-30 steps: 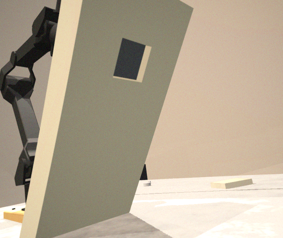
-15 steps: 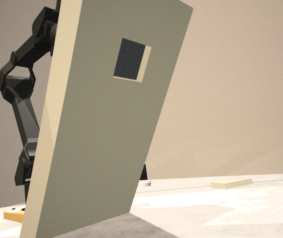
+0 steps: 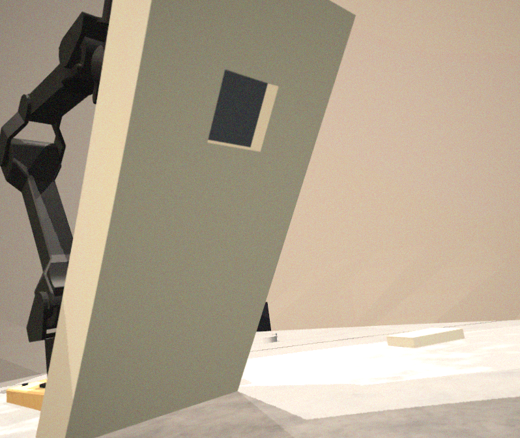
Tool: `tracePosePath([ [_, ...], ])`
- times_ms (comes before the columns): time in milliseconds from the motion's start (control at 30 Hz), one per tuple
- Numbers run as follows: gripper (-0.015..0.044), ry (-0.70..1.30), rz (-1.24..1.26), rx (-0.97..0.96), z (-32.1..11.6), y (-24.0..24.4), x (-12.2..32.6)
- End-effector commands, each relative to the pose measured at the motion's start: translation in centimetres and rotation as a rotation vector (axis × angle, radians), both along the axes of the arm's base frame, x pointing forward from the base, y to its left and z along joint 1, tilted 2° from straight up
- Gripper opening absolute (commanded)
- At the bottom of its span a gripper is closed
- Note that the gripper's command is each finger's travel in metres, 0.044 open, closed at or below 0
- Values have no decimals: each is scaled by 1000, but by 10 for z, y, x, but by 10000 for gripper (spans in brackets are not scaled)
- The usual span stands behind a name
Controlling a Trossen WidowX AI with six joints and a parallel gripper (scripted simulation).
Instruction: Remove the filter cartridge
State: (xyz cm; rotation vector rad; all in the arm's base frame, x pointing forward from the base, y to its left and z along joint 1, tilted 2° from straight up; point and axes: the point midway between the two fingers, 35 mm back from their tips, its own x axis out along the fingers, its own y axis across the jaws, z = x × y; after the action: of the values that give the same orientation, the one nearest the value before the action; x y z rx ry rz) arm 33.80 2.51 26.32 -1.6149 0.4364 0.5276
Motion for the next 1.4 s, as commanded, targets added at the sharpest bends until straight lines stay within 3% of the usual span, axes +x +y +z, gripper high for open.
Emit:
tracePosePath([
  [0, 0, -5, -5, 4, -2, 0, 6],
  [967, 0, -5, -5, 4, -2, 0, 6],
  [1367, 0, 1, -5, 4, 42, -2, -58],
])
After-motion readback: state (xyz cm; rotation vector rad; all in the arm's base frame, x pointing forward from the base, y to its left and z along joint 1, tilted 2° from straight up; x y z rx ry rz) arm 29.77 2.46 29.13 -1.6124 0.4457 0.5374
